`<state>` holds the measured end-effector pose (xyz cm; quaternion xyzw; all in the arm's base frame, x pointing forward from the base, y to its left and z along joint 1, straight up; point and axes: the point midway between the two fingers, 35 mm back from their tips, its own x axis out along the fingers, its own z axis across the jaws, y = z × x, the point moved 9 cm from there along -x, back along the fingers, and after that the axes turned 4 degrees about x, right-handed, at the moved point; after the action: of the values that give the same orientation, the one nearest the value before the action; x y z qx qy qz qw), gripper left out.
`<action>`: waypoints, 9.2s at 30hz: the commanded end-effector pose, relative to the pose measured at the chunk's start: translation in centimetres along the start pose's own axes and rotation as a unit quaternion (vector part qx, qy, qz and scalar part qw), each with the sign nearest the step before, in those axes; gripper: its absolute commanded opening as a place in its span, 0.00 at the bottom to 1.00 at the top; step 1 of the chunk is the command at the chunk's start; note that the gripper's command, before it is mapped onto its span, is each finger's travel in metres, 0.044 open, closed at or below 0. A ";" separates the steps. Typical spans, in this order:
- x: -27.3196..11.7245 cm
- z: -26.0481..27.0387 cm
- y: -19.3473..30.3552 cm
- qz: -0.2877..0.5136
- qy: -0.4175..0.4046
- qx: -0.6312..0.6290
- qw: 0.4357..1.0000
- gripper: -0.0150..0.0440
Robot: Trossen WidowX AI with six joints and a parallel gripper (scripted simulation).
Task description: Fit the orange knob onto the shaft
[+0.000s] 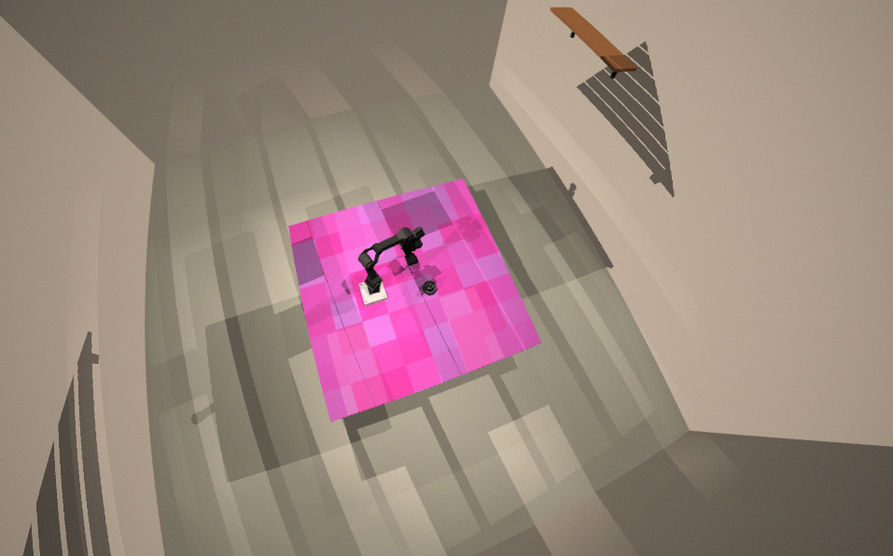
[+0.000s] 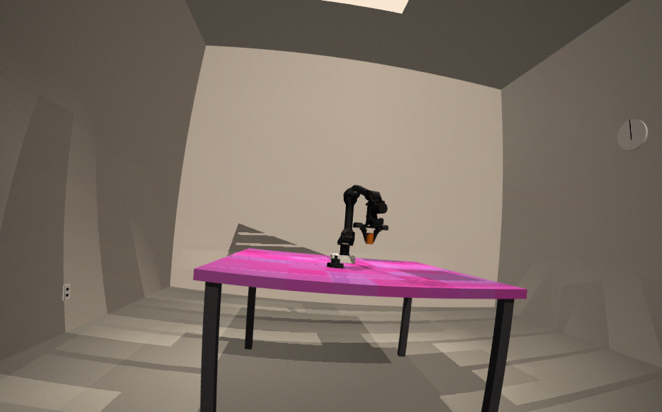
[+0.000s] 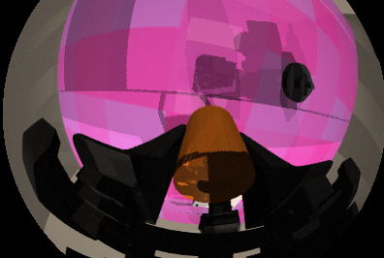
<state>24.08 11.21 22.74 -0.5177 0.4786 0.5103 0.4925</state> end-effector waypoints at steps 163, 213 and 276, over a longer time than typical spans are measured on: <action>6.5 -18.4 -8.1 -0.007 0.008 -0.104 0.994 0.25; 6.6 -18.4 -8.2 -0.005 0.010 -0.309 0.951 0.25; 6.7 -18.4 -8.2 -0.003 0.010 -0.500 0.866 0.25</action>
<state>33.45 -6.69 16.15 -0.6996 0.1657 0.6749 0.1663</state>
